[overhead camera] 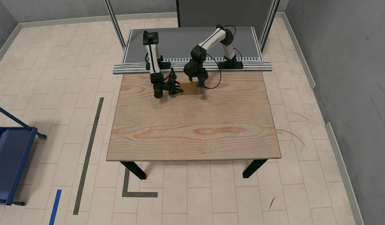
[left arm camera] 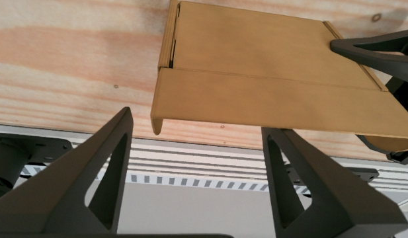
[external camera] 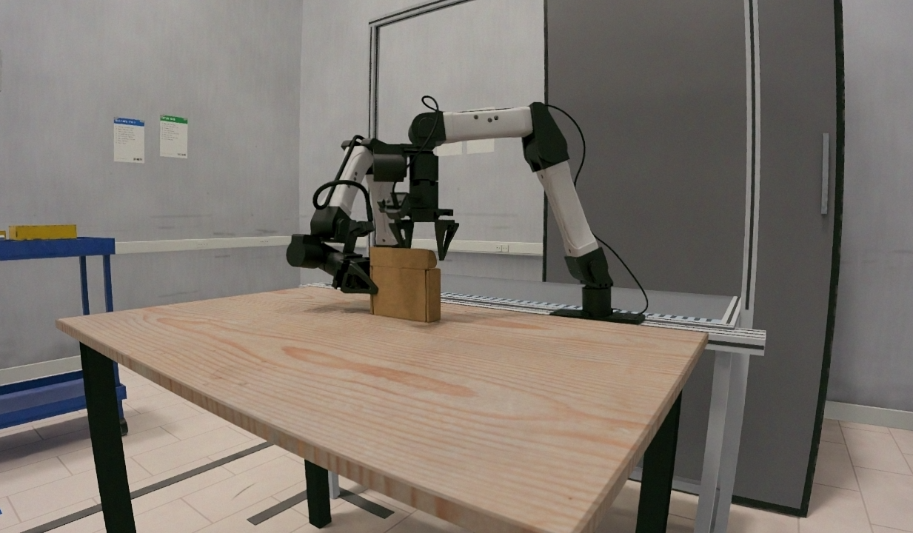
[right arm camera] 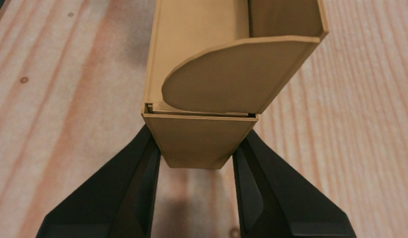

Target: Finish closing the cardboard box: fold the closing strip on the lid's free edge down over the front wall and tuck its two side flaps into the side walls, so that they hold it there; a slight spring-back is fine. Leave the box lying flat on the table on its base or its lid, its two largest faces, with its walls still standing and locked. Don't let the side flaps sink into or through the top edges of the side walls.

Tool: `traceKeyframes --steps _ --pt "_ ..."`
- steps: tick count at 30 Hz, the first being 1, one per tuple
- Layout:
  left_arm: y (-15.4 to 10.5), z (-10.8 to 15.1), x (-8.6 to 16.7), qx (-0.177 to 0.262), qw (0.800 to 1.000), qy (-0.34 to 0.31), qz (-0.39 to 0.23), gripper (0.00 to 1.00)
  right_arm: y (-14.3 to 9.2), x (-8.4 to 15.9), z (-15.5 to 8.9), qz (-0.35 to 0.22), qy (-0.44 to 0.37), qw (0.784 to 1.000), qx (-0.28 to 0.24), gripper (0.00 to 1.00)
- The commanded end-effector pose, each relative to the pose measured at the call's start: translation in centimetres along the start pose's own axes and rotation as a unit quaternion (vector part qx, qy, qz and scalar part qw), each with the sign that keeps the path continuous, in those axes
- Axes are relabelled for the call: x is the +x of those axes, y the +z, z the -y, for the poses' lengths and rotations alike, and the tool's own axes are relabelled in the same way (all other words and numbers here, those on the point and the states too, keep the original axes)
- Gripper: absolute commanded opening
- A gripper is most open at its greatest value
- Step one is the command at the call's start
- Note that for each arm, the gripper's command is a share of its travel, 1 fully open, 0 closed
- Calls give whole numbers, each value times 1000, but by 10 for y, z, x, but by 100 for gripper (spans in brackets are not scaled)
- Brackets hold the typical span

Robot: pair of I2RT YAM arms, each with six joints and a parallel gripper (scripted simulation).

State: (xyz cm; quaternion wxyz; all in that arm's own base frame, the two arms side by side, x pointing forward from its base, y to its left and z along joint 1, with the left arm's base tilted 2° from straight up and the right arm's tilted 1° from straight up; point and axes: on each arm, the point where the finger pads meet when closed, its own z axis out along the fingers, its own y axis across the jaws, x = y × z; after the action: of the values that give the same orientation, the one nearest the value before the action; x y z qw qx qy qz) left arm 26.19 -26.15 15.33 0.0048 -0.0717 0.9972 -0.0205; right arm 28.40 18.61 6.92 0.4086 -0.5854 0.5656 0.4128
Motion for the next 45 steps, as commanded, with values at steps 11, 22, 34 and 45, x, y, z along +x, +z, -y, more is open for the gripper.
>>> traceKeyframes --steps 11,22,34,45 --pt "-6 -10 -2 9 1000 -3 5 84 -3 0 -3 -4 -2 1000 6 45" --pt "-5 -14 -2 7 1000 -3 3 84 -3 0 -3 -4 -2 1000 6 45" --pt "-7 -14 4 8 1000 -3 5 84 -3 0 -3 -4 -2 1000 6 45" --pt "-5 -13 9 7 1000 -3 4 84 -2 -1 1 0 -4 1000 4 45"
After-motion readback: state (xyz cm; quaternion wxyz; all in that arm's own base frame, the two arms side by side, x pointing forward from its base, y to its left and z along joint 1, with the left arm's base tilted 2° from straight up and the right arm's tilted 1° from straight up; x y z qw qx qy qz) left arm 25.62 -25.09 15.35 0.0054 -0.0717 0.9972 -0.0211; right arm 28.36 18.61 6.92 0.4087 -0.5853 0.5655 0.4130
